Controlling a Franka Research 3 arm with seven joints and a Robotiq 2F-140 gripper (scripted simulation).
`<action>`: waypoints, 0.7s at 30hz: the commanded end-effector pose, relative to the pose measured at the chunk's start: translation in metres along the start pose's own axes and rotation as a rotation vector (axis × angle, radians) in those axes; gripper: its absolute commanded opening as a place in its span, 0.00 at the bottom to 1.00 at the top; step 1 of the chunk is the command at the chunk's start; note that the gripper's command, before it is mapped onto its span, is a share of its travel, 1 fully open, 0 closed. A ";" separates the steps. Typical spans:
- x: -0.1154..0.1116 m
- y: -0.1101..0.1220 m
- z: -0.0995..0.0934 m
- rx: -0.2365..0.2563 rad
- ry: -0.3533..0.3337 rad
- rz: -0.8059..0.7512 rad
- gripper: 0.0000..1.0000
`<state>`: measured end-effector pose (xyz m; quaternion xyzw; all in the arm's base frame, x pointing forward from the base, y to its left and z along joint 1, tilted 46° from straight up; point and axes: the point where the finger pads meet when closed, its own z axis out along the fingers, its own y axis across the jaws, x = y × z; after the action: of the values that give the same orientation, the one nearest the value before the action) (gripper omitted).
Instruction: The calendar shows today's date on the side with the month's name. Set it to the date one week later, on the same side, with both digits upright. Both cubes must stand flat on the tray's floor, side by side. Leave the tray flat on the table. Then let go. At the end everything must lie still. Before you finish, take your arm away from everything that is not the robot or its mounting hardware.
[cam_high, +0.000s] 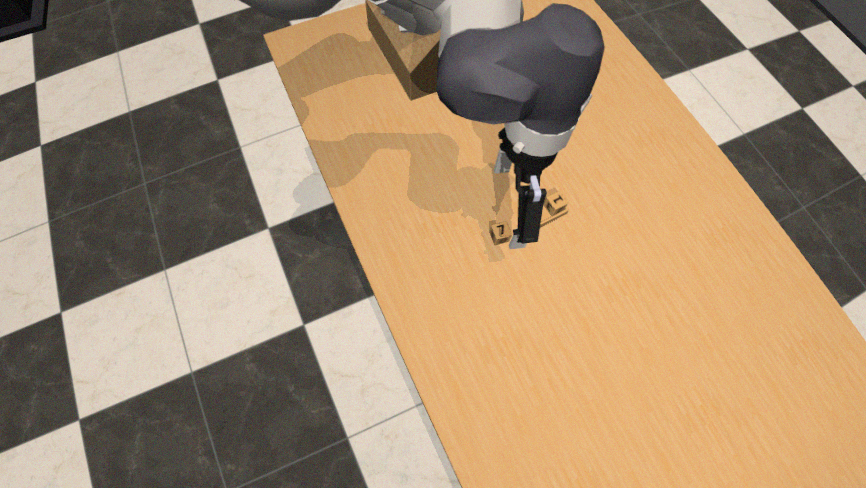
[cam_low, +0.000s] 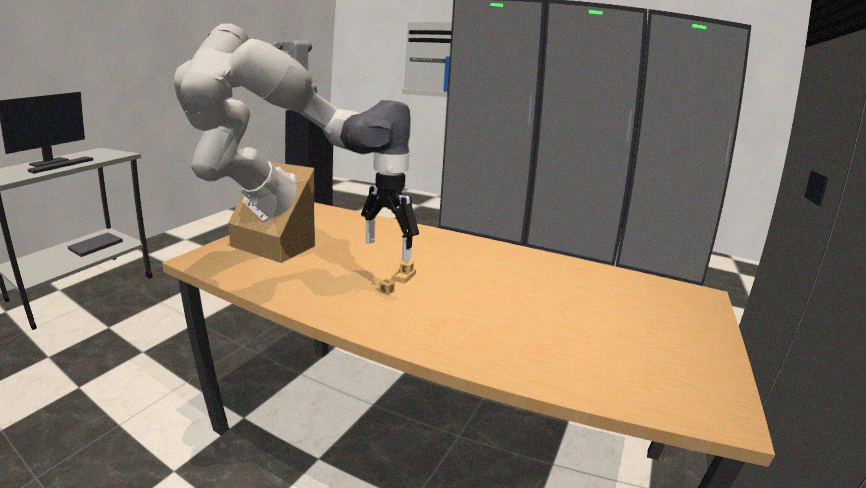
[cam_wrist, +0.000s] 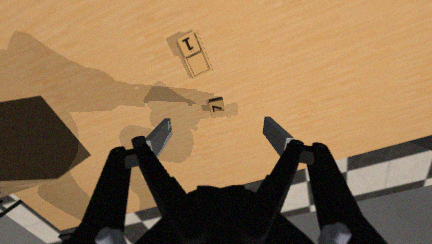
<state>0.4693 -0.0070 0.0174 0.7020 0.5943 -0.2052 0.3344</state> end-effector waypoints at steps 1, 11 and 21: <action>0.002 0.000 -0.001 -0.009 0.002 0.174 1.00; 0.002 0.000 0.000 -0.009 0.003 0.334 1.00; 0.002 0.000 0.001 -0.008 0.003 0.485 1.00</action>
<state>0.4705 -0.0078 0.0173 0.7933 0.4660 -0.1448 0.3641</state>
